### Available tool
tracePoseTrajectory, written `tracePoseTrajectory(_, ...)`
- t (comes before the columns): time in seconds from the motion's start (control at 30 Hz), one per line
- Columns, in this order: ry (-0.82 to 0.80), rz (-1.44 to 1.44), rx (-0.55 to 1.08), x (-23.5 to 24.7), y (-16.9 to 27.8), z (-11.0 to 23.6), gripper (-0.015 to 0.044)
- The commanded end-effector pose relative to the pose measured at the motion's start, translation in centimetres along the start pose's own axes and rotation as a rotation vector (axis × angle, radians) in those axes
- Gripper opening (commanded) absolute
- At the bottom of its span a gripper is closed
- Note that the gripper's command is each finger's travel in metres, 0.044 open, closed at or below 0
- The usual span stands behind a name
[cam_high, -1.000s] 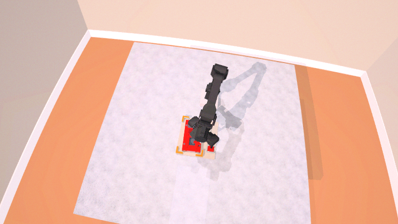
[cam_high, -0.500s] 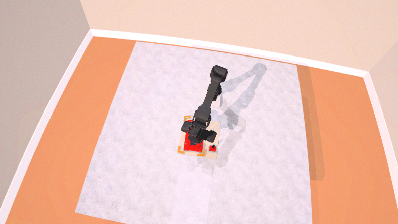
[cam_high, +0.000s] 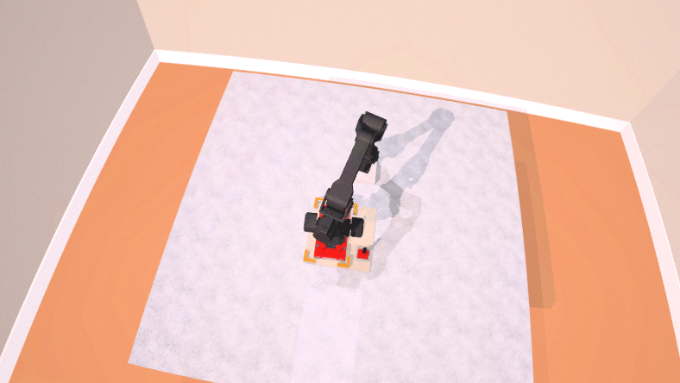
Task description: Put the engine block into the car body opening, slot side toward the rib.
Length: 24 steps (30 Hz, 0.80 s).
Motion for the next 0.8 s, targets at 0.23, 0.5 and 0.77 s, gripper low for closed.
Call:
tracePoseTrajectory(0.23, 0.000, 0.017, 0.007, -0.11, -0.01, -0.26, 0.0159)
tracePoseTrajectory(0.5, 0.000, 0.023, 0.007, -0.17, -0.10, -0.27, 0.0159)
tracePoseTrajectory(0.77, 0.000, 0.023, 0.007, -0.17, -0.10, -0.27, 0.0159)
Point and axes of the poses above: the point midway between the two fingers, 35 mm back from their tips, its own z axis back along the fingers, its own x axis across the jaws, y = z × x, the point moved 10 cm from there along z, back along the fingers, and after that the axes turned 14 degrees about z, right-handed, at the moved point
